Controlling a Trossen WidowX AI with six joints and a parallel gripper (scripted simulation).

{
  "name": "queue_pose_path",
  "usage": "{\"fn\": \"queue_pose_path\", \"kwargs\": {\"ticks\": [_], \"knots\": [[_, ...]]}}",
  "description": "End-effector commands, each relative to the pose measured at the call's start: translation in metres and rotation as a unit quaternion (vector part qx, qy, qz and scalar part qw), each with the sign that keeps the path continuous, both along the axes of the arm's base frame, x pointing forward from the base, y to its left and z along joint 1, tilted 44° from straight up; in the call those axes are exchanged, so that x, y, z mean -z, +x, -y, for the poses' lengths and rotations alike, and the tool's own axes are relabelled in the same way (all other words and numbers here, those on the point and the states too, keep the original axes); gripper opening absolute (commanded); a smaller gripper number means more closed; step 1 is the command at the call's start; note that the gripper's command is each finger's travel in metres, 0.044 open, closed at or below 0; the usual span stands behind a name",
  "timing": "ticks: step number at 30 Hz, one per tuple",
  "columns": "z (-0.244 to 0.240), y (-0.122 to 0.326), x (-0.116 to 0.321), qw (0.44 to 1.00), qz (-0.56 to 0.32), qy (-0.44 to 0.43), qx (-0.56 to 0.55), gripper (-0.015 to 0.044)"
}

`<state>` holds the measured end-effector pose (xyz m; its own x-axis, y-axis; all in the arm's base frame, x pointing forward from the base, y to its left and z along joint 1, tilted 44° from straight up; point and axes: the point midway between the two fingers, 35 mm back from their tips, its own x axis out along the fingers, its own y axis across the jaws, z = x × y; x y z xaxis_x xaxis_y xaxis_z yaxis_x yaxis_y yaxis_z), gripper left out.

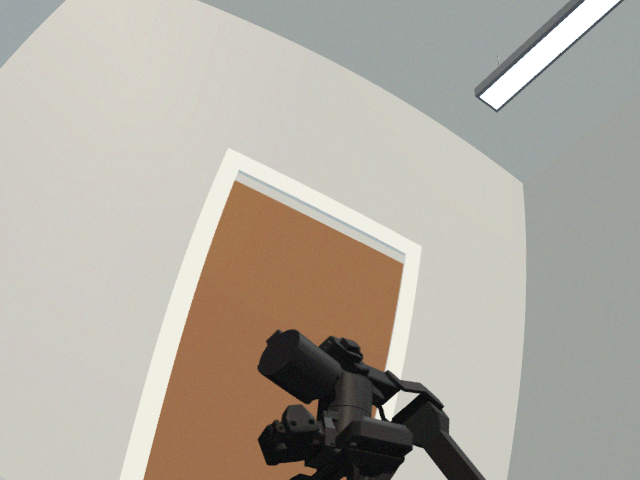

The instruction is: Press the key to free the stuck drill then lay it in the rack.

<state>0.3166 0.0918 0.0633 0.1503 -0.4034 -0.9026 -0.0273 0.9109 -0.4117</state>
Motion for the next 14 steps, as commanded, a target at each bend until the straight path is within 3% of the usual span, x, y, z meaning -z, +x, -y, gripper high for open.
{"fn": "queue_pose_path", "kwargs": {"ticks": [1,4,9,14], "knots": [[0.046,0.002,-0.039,0.976,0.114,0.071,0.171,0.0440],[0.087,0.000,-0.067,0.924,0.200,0.121,0.303,0.0440],[0.148,-0.021,-0.109,0.788,0.329,0.187,0.485,0.0440],[0.197,-0.067,-0.138,0.599,0.440,0.228,0.629,0.0440]]}}
